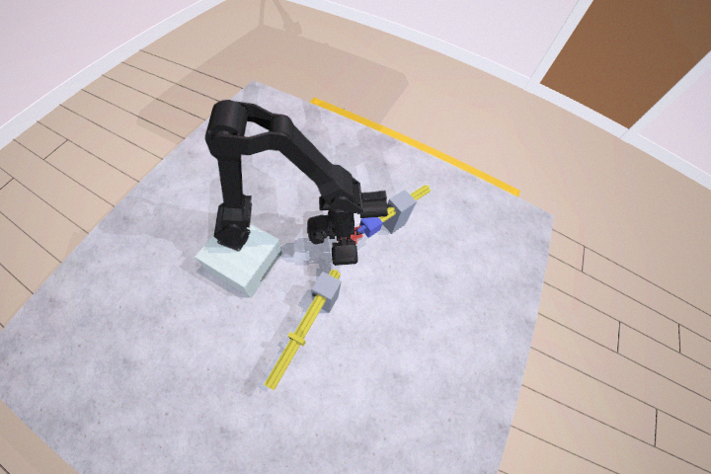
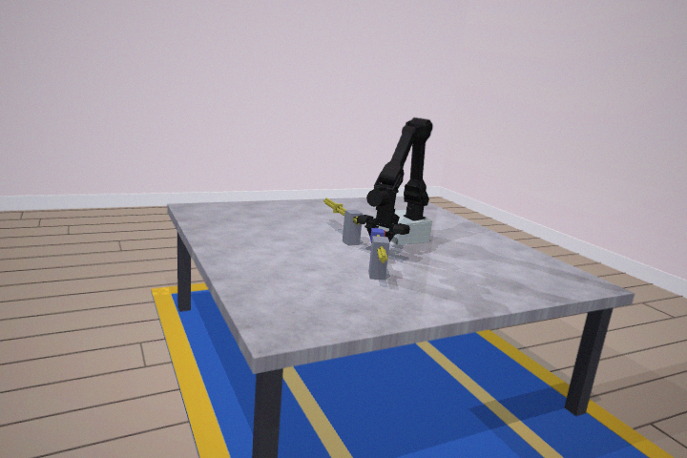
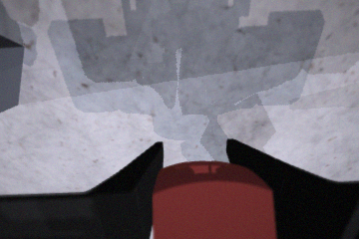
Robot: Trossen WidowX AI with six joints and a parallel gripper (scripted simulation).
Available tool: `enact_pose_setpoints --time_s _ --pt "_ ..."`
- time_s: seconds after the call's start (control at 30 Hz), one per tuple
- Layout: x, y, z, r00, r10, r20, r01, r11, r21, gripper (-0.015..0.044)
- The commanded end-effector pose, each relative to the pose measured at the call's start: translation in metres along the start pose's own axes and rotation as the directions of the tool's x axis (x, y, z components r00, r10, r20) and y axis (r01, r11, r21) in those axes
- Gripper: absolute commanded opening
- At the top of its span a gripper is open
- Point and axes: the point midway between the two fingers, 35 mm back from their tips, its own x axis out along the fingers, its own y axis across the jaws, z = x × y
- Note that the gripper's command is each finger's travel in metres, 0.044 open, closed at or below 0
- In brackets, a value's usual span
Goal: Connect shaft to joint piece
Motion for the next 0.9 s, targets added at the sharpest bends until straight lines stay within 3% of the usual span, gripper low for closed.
enact_pose_setpoints --time_s 0.0,0.17,0.63,0.87 --pt "0.000 0.000 0.000 1.000 0.000 0.001 0.000 1.000 0.000 0.0304" --pt "0.000 0.000 0.000 1.000 0.000 0.001 0.000 1.000 0.000 0.0436" --pt "-0.001 0.000 0.000 1.000 0.000 -0.004 0.000 1.000 0.000 0.0440" --pt "-0.028 0.000 0.004 0.990 0.003 -0.143 -0.001 1.000 0.011 0.0440"
